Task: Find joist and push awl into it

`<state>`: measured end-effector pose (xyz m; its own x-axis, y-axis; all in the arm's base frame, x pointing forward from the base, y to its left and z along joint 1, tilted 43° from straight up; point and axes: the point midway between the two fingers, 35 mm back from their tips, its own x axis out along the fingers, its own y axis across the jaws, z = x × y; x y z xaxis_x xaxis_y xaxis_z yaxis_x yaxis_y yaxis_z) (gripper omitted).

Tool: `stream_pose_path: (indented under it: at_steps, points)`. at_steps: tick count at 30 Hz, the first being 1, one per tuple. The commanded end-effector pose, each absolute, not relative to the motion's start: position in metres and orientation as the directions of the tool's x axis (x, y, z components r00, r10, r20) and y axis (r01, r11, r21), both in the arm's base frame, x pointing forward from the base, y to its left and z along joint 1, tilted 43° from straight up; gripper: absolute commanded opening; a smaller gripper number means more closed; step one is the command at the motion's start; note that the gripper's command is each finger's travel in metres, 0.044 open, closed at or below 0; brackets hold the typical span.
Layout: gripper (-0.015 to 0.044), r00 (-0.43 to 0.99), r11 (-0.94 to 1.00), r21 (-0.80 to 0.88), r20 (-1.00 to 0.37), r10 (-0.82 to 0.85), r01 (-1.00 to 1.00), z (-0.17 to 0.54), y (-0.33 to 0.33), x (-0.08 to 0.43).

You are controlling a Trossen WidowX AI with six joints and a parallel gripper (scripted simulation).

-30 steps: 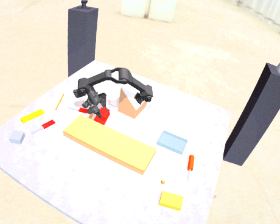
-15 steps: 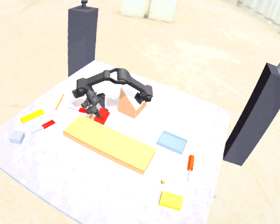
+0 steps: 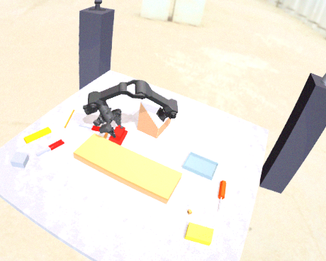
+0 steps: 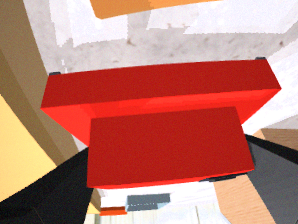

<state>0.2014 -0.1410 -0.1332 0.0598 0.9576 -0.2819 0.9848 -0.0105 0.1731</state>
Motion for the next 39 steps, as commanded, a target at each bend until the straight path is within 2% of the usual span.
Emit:
stream_pose_path:
  at_steps: [1, 10, 13, 39]
  points:
    - [0.0379, 0.059, -0.009, 0.173, -0.285, 0.957, 0.985, -0.133, -0.141, 0.201]
    - [0.0379, 0.059, -0.01, 0.173, -0.282, 0.958, 0.985, -0.132, -0.141, 0.201]
    - [0.044, 0.06, -0.01, 0.175, -0.284, 0.957, 0.985, -0.133, -0.141, 0.202]
    - [0.044, 0.079, -0.033, 0.153, -0.303, 0.95, 0.988, -0.126, -0.162, 0.2]
